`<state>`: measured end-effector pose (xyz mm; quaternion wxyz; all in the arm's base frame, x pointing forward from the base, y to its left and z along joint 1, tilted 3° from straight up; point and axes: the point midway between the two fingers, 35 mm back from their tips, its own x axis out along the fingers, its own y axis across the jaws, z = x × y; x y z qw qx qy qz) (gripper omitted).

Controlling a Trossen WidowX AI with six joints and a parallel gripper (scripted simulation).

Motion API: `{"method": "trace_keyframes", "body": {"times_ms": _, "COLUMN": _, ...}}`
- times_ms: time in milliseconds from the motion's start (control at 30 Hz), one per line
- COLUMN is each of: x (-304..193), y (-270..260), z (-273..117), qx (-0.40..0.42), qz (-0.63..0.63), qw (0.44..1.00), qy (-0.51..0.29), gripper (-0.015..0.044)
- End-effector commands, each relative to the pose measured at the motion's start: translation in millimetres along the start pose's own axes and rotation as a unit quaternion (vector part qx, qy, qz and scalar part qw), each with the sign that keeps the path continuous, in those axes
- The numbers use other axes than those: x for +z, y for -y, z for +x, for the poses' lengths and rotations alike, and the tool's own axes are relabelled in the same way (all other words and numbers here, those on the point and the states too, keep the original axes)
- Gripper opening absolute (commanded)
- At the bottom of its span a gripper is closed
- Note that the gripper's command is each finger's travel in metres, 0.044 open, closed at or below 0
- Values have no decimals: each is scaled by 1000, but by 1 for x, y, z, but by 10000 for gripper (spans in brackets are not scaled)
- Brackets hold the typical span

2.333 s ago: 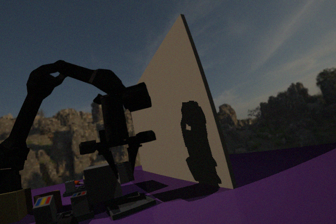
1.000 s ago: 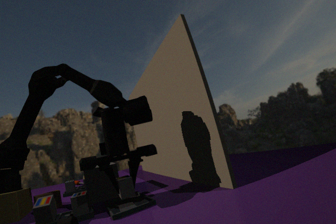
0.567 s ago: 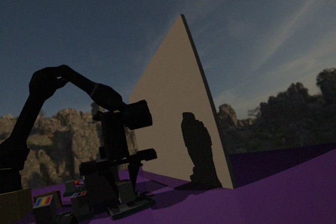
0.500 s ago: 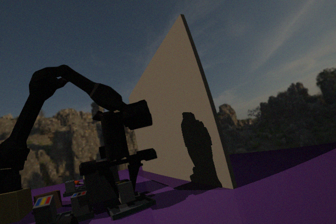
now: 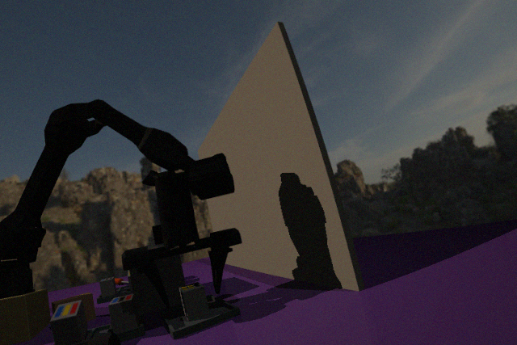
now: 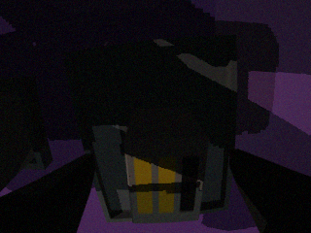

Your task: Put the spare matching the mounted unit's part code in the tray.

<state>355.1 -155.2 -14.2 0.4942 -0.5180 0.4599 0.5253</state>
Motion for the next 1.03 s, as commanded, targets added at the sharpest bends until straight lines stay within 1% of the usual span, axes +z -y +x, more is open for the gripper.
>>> {"method": "trace_keyframes", "body": {"times_ms": 0, "x": -1, "y": 2, "z": -12, "qx": -1, "qz": 0, "qw": 1000, "qy": 0, "gripper": 440}}
{"method": "trace_keyframes", "body": {"times_ms": 133, "x": -2, "y": 3, "z": -81, "qx": -1, "qz": 2, "qw": 1000, "qy": 0, "gripper": 440}}
{"method": "trace_keyframes", "body": {"times_ms": 233, "x": 0, "y": 0, "z": -107, "qx": -1, "qz": 3, "qw": 1000, "qy": 1, "gripper": 440}}
{"method": "trace_keyframes", "body": {"times_ms": 1000, "x": -1, "y": 2, "z": -105, "qx": -8, "qz": 5, "qw": 1000, "qy": -5, "gripper": 440}}
